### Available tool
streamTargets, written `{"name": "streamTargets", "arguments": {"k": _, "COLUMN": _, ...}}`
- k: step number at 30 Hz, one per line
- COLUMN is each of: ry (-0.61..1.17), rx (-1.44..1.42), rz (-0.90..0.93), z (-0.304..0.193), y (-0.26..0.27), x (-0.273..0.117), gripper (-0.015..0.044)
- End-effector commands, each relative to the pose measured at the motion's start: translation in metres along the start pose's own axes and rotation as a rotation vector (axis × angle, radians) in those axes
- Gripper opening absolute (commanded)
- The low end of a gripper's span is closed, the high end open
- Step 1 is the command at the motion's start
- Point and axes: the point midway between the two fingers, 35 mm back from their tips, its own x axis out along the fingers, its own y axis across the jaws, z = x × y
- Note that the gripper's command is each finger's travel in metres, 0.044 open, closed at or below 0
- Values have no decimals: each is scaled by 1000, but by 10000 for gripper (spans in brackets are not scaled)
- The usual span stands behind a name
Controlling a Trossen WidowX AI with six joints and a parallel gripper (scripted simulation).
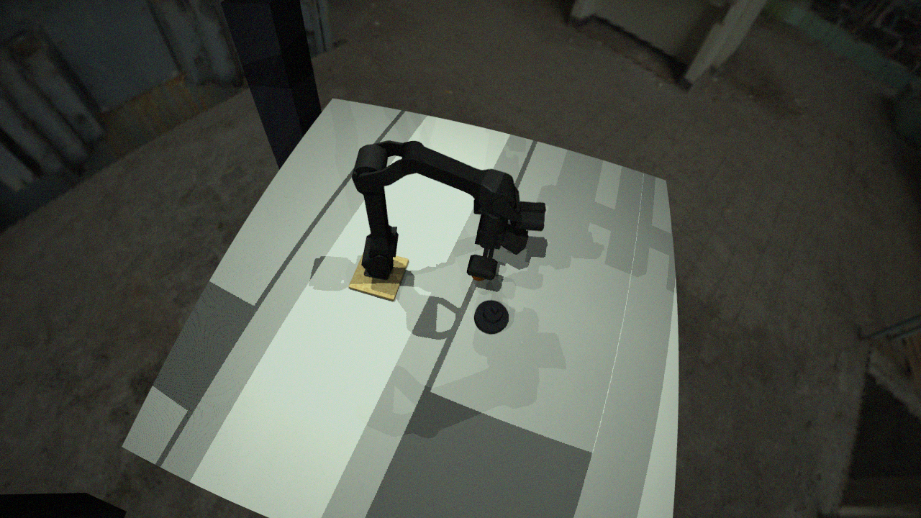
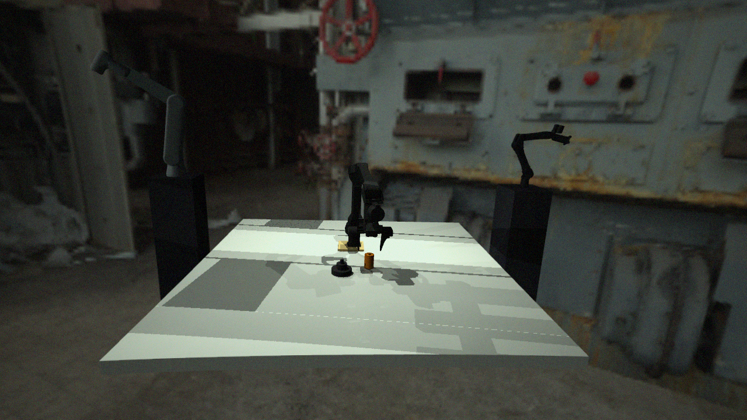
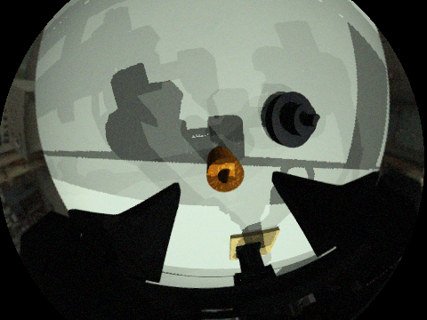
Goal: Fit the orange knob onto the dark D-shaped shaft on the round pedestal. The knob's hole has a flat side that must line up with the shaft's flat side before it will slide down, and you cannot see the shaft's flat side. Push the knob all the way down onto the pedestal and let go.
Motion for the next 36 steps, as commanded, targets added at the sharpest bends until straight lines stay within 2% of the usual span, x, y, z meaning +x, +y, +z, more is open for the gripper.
{"name": "streamTargets", "arguments": {"k": 1, "ry": 9, "rx": 3, "rz": -8, "z": -1, "y": -1, "x": 8, "gripper": 440}}
{"name": "streamTargets", "arguments": {"k": 36, "ry": 10, "rx": 3, "rz": -8, "z": -2, "y": -1, "x": 64, "gripper": 440}}
